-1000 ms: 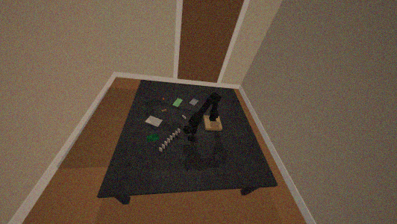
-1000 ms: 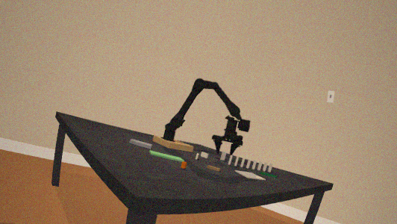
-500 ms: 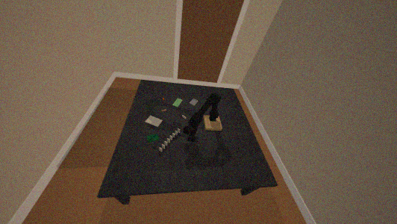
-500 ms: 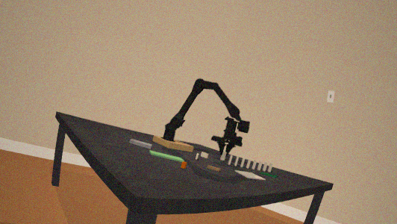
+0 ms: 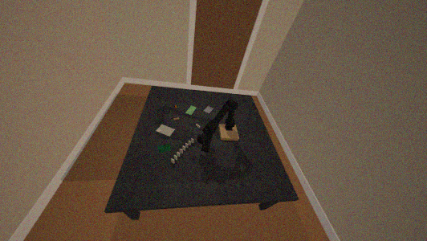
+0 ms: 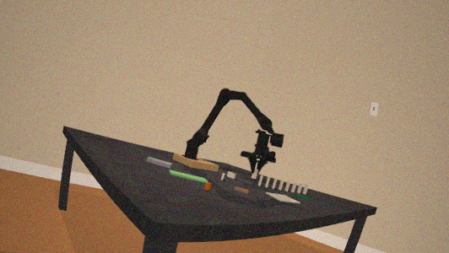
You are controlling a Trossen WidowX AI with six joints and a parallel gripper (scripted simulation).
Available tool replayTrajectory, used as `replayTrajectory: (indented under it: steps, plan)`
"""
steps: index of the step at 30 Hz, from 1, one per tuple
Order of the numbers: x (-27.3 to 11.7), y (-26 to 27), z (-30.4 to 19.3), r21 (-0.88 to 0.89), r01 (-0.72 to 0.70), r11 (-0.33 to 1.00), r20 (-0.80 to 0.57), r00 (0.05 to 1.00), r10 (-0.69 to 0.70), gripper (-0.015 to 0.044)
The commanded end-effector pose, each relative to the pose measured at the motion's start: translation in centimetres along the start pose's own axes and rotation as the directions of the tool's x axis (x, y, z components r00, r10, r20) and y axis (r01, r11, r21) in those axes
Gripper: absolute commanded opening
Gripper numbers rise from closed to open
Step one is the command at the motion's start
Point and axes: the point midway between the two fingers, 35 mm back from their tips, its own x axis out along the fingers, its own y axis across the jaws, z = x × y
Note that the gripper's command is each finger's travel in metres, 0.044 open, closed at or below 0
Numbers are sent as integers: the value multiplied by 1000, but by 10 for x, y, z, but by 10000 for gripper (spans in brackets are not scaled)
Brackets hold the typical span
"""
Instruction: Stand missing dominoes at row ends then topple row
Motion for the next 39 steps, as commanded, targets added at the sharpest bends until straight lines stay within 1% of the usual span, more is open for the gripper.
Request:
replayTrajectory:
  steps: [1, 4, 8, 10, 16, 18, 21, 26, 31, 33, 39]
  plan:
    - [-24, 6, 5, 5, -11, 1000, 14, 1000, 11, 107]
    - [-44, 6, 5, -2, -5, 1000, 8, 1000, 5, 107]
    - [-100, 1, 1, -21, 12, 1000, -8, 1000, -12, 107]
    - [-118, -3, -1, -27, 18, 999, -13, 1000, -18, 107]
    - [-120, -4, -1, -39, 18, 999, -14, 1000, -19, 107]
    - [-120, -8, 10, -131, 17, 991, -13, 1000, -19, 107]
    - [-120, -19, 34, -337, 15, 941, -13, 1000, -20, 107]
    - [-120, -42, 73, -643, 9, 766, -10, 1000, -21, 107]
    - [-121, -69, 108, -863, 4, 506, -9, 1000, -23, 107]
    - [-121, -73, 112, -885, 3, 465, -9, 1000, -23, 107]
    - [-121, -73, 112, -885, 3, 465, -9, 1000, -23, 107]
